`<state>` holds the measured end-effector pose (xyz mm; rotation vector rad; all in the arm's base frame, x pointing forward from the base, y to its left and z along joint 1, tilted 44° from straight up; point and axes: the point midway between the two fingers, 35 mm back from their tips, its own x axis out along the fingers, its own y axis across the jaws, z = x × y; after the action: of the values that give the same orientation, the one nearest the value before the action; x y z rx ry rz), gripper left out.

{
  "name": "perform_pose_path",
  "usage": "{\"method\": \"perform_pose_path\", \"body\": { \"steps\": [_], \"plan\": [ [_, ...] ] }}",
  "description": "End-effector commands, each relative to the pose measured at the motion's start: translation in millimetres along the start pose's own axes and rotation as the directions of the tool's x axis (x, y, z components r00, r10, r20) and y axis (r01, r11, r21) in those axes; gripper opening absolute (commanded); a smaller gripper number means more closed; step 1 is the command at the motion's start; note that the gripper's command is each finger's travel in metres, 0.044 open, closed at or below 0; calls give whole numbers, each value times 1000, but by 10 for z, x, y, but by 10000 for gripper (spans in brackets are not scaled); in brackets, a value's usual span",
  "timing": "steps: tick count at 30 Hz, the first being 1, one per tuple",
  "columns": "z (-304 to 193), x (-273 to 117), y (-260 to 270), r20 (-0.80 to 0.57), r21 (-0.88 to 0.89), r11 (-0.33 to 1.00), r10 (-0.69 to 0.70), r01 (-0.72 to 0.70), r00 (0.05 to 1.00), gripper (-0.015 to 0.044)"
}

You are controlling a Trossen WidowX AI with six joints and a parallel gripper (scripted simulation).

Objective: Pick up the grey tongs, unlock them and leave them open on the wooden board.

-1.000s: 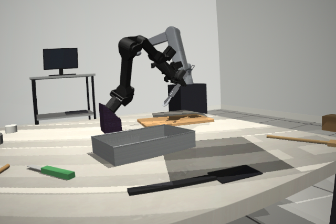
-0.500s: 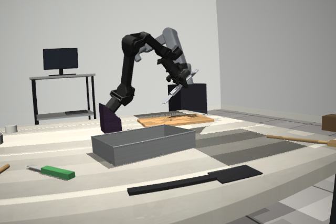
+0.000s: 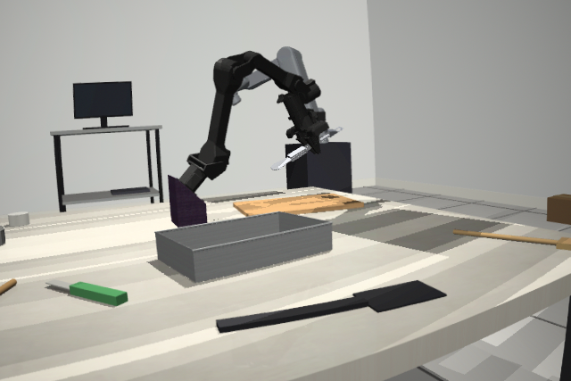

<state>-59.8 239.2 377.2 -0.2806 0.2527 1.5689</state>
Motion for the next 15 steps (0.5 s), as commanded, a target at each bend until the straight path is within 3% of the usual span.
{"method": "perform_pose_path", "body": {
  "steps": [1, 15],
  "plan": [
    [1, 20, -9, -65, 16, 1000, 5, -4, 998, -150],
    [-81, 10, -84, -287, 86, 996, 14, 12, 958, -150]
  ]
}}
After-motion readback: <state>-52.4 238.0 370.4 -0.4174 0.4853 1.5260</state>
